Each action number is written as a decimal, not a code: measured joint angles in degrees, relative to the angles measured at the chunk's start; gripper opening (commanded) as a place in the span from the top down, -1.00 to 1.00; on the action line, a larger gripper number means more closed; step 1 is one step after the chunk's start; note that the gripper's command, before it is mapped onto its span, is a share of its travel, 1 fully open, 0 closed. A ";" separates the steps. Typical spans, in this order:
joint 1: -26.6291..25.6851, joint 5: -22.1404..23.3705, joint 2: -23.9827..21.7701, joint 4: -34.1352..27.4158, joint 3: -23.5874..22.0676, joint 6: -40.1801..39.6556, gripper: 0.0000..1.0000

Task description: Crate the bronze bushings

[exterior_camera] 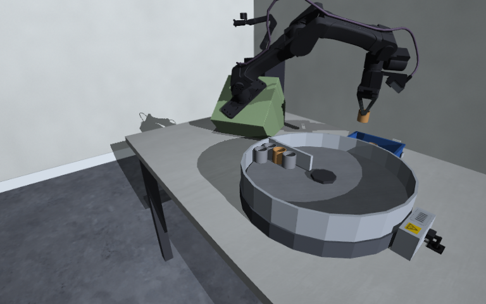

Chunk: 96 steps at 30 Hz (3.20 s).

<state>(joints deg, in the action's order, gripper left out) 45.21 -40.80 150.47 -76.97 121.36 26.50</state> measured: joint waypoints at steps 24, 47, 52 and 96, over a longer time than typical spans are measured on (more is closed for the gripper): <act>0.00 0.00 0.00 0.00 0.00 0.00 1.00; -5.75 -1.18 -0.33 9.64 -8.83 -4.85 1.00; -5.55 -1.22 -0.33 12.17 -9.86 -6.05 1.00; -5.49 -1.22 -0.35 14.36 -9.86 -6.54 1.00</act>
<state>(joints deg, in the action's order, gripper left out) 39.72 -42.02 150.12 -62.61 111.50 19.97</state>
